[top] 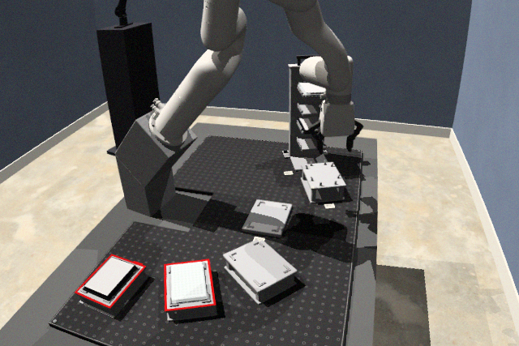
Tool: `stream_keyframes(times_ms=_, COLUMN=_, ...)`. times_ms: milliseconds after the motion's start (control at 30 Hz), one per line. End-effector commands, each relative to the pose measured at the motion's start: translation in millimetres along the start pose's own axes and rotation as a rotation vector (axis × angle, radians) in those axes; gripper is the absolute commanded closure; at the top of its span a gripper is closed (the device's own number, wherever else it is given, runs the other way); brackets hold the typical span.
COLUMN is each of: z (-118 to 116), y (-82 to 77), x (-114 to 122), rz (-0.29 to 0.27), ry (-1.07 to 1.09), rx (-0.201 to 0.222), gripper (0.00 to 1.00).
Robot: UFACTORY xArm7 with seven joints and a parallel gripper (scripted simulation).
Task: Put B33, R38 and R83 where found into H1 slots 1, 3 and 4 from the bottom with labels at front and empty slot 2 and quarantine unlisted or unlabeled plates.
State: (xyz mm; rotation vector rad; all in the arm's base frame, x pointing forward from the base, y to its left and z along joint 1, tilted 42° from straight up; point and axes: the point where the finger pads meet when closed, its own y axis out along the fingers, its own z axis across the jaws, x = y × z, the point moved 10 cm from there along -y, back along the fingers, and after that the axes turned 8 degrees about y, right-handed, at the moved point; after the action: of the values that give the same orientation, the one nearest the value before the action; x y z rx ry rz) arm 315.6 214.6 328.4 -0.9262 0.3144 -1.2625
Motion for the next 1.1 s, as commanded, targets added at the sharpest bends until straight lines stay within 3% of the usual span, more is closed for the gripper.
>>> stream_keyframes(times_ms=0, z=1.2, y=5.6, x=-0.4, rz=-0.001, ry=0.0, rx=0.004, gripper=0.0)
stream_keyframes(times_ms=367, z=1.2, y=22.0, x=-0.4, rz=-0.001, ry=0.0, rx=0.004, gripper=0.0)
stream_keyframes(times_ms=767, z=1.2, y=22.1, x=-0.4, rz=-0.001, ry=0.0, rx=0.004, gripper=0.0)
stream_keyframes(times_ms=1067, z=3.3, y=23.2, x=14.5, rz=0.148, ry=0.0, rx=-0.017, gripper=0.0)
